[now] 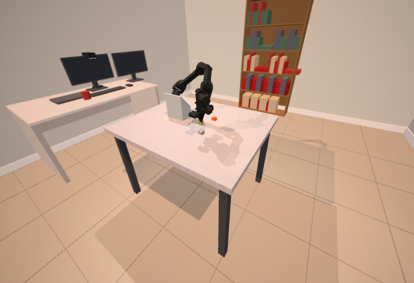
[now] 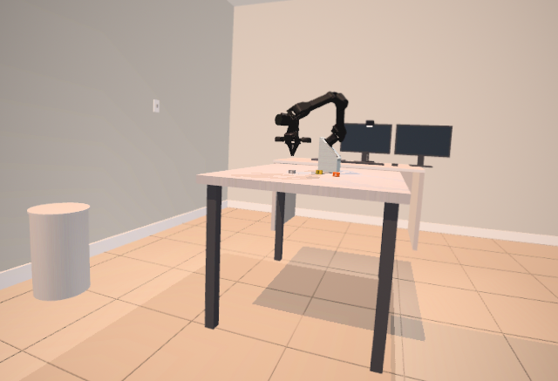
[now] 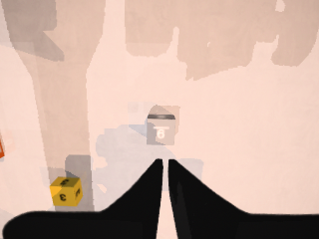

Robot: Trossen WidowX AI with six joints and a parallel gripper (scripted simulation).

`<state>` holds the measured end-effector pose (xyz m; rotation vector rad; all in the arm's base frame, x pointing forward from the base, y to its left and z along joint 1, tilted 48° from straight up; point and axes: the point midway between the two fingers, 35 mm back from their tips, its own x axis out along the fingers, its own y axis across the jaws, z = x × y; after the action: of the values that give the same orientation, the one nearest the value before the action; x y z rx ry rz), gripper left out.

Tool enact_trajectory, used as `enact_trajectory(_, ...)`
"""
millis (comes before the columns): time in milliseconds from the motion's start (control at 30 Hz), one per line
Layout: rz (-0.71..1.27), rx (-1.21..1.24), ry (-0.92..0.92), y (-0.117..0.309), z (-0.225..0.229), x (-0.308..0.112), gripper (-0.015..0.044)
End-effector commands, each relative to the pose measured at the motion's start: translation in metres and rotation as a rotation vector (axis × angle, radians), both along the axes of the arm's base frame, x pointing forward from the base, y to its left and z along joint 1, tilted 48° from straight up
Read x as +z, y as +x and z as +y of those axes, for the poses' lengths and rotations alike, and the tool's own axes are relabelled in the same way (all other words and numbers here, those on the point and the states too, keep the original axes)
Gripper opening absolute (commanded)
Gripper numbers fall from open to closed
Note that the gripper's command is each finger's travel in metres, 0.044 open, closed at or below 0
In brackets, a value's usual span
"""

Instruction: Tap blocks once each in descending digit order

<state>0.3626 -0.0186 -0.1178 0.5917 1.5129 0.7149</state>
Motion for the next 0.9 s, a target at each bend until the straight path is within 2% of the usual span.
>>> enact_trajectory(0, -0.019, 0.002, -0.009, 0.004, -0.022, 0.023, 0.002)
enact_trajectory(200, -0.019, 0.002, -0.012, 0.005, -0.015, 0.031, 0.002)
enact_trajectory(433, -0.018, -0.003, -0.026, 0.0, 0.053, 0.112, 0.002)
enact_trajectory(667, -0.016, 0.0, -0.008, -0.041, 0.123, 0.184, 0.002)
enact_trajectory(867, -0.014, 0.002, 0.001, -0.055, 0.137, 0.198, 0.002)
